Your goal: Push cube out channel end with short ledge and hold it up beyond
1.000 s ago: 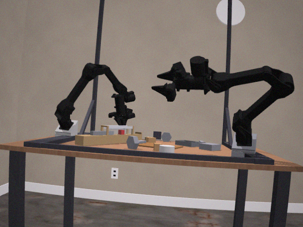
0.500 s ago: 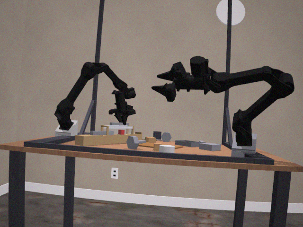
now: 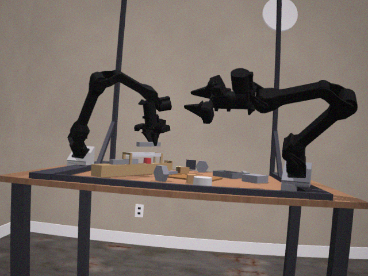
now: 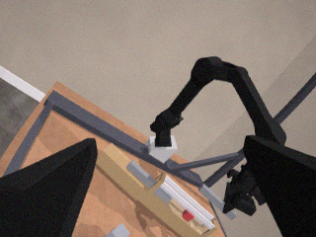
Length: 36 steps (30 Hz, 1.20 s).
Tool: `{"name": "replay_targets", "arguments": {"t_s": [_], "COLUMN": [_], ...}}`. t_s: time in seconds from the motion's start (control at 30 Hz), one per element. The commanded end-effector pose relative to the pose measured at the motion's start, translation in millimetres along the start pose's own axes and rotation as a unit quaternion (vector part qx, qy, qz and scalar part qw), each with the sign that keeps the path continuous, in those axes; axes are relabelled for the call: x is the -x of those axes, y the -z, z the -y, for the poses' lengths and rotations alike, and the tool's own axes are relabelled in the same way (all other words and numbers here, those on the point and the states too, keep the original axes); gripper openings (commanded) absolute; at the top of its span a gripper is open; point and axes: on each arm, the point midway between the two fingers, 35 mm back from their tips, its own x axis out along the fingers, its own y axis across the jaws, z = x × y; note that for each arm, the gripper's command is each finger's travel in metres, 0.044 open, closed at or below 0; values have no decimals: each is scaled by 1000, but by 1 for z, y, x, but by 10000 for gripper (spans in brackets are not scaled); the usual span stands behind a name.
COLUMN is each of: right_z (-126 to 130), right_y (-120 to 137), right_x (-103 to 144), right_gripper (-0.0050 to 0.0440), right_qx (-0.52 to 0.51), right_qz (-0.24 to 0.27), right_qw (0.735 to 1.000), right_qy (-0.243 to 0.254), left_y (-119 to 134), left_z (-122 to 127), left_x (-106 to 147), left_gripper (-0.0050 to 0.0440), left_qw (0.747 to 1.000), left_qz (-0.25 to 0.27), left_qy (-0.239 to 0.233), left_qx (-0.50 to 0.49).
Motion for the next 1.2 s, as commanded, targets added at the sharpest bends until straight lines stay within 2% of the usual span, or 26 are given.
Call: {"name": "replay_targets", "arguments": {"t_s": [0.0,0.13,0.33,0.4,0.63,0.9,0.97,1.13,1.17], "right_z": [27,53,78,78,89,74,74,49,43], "right_y": [24,62,124,124,202,291,291,340,342], "right_x": [25,43,64,64,86,109,109,120,106], "right_gripper": [0,0,0,0,0,0,0,0,0], "right_qx": [-2,1,11,11,21,31,31,38,51], "right_qz": [17,20,18,18,12,0,0,-15,-24], "right_qw": [1000,1000,1000,1000,1000,999,999,999,998], "right_qy": [6,7,5,5,7,11,11,11,-14], "left_y": [-5,-5,-5,-5,-5,-5,-5,-5,-5], "left_z": [1,1,1,1,1,1,1,1,1], "left_x": [1,1,1,1,1,1,1,1,1], "left_gripper": [400,400,400,400,400,400,400,400,400], "left_qw": [1000,1000,1000,1000,1000,1000,1000,1000,1000], "left_qz": [5,5,5,5,5,5,5,5,5], "left_qy": [2,2,2,2,2,2,2,2,2], "left_qx": [2,2,2,2,2,2,2,2,2]}}
